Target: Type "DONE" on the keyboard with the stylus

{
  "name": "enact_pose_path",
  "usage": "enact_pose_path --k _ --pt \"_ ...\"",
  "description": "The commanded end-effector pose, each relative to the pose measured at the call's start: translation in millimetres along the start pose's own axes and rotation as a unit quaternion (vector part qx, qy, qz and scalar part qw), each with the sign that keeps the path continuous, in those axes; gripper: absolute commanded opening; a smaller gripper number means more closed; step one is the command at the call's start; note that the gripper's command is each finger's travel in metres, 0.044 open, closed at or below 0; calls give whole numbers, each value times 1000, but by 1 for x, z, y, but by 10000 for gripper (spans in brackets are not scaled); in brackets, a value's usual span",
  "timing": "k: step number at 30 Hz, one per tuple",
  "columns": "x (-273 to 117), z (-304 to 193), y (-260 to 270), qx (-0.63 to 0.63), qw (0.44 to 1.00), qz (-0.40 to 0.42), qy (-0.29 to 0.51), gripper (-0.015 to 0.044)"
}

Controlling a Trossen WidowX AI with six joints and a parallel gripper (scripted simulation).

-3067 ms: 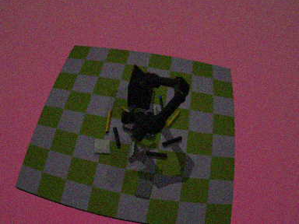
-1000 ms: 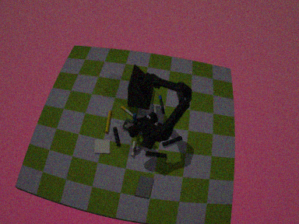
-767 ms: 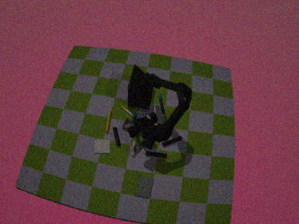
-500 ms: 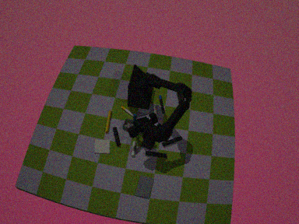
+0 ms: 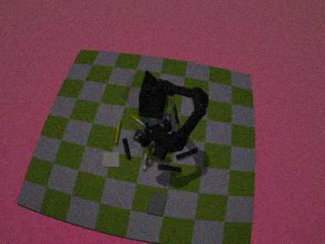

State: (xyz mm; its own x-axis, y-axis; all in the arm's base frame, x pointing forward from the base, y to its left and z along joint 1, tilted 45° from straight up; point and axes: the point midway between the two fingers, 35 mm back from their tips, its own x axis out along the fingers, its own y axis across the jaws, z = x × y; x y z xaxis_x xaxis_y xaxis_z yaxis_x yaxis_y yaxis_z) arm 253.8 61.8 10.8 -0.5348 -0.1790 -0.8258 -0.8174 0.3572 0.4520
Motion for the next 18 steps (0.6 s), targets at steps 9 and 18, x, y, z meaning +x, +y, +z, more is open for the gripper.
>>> enact_pose_path --k 9,18 --pt "-15 -7 3 -29 998 -53 -4 51" --pt "-36 -5 11 -91 984 -155 -2 0"
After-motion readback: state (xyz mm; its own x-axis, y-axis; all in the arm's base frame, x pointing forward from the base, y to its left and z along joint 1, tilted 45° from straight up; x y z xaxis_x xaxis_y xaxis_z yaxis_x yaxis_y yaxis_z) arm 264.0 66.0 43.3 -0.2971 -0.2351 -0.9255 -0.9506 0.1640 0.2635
